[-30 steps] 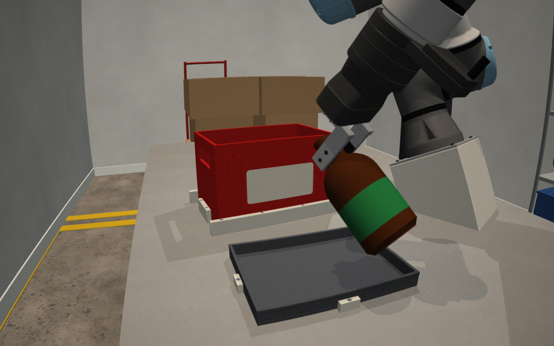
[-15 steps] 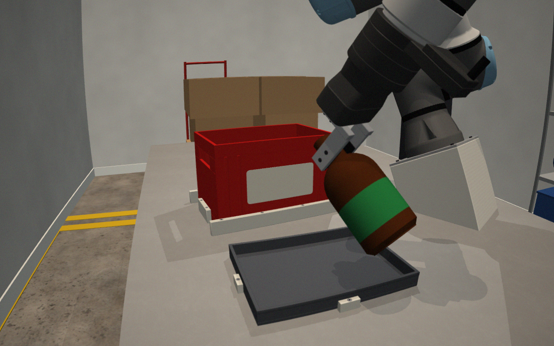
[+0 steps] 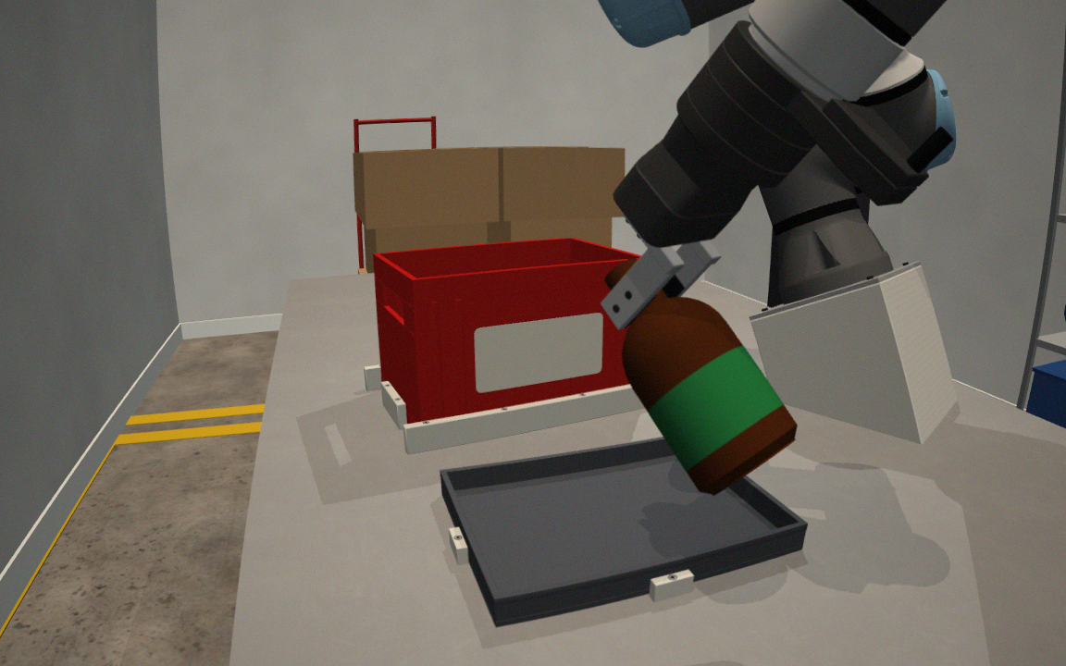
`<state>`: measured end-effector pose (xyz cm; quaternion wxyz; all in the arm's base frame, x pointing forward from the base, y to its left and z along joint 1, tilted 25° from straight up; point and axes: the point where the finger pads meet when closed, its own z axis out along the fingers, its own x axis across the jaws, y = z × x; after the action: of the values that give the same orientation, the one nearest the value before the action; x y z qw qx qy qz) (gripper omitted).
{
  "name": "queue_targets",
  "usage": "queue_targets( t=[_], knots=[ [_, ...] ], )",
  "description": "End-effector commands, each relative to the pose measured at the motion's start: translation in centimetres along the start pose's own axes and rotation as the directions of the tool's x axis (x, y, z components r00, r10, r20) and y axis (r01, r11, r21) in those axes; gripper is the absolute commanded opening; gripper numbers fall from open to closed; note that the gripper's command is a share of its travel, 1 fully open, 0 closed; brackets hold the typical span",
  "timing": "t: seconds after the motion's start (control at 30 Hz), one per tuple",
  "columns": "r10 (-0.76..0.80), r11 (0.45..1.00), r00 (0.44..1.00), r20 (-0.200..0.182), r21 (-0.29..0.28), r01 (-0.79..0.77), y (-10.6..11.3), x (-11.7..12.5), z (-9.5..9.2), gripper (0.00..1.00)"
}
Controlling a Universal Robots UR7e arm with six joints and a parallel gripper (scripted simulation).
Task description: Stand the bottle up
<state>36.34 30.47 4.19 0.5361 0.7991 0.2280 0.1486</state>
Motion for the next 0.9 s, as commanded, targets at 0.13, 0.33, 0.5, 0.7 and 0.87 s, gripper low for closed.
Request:
queue_targets(
  t=[0.13,0.33,0.5,0.7,0.87],
  knots=[
    [0.002,0.998,1.000,0.002,-0.058,-0.002,0.00,0.01,-0.04,0.00],
    [0.002,0.995,1.000,-0.002,-0.096,-0.002,0.00,0.05,-0.08,0.00],
    [0.001,0.994,1.000,-0.004,-0.109,-0.002,0.00,0.08,-0.10,0.00],
    [0.001,0.992,1.000,-0.006,-0.124,-0.001,-0.01,0.12,-0.14,0.00],
    [0.001,0.992,1.000,-0.007,-0.126,-0.001,-0.01,0.12,-0.14,0.00]
  ],
)
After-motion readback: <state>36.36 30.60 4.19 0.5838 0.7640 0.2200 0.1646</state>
